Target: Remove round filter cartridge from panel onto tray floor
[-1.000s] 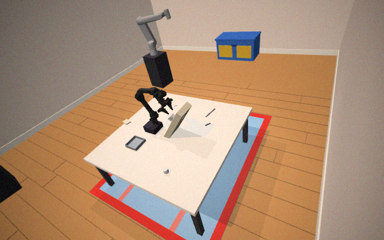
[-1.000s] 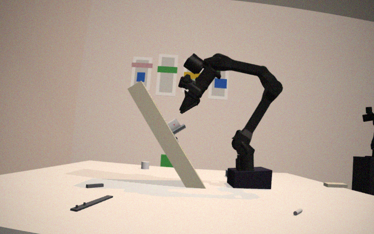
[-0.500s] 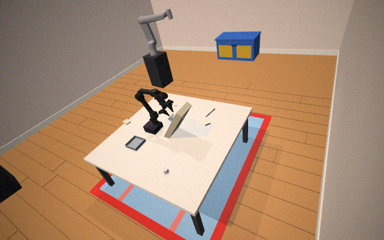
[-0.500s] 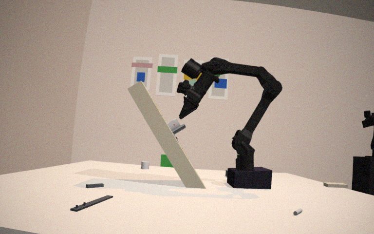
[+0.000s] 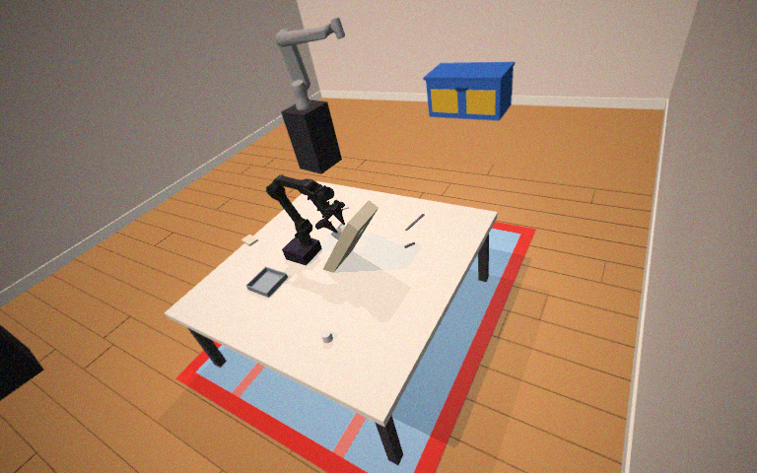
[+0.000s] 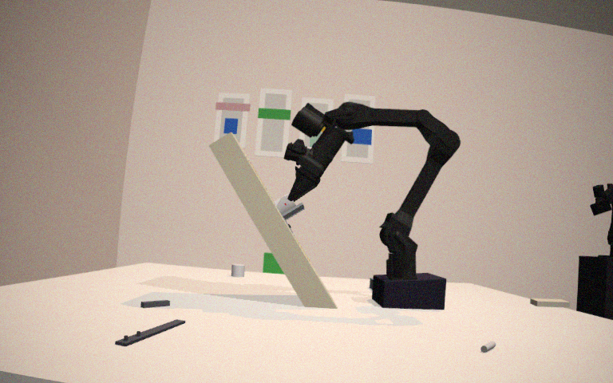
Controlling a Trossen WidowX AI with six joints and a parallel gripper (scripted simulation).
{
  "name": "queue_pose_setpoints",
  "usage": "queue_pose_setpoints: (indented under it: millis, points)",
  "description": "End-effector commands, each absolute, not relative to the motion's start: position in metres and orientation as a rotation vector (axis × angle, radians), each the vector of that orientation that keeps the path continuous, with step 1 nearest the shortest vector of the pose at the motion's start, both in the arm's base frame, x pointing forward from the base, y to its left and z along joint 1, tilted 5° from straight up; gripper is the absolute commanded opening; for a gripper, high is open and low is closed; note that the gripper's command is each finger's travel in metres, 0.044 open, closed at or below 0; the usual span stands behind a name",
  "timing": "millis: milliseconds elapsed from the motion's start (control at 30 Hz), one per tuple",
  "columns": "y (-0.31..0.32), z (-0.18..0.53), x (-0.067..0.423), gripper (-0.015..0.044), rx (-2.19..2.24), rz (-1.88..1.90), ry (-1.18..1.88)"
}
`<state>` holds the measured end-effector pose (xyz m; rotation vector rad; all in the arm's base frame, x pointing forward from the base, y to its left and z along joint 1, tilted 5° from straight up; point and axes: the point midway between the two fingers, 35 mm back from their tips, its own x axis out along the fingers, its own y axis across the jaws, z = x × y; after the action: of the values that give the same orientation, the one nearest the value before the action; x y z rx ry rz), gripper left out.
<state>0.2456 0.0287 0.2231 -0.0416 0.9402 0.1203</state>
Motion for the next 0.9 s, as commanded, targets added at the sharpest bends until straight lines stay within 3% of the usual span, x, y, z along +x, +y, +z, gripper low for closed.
queue_pose_setpoints:
  millis: [0,167,767,867]
  points:
    - [0.0285,0.2157,0.2484,0.0305,-0.046,0.117,0.945]
    - [0.0288,0.2124,0.2504,0.0305,-0.046,0.117,0.945]
    - [0.0293,0.2158,0.2495,0.0185,-0.043,0.121,0.942]
    - [0.0293,0.2158,0.2495,0.0106,-0.043,0.121,0.942]
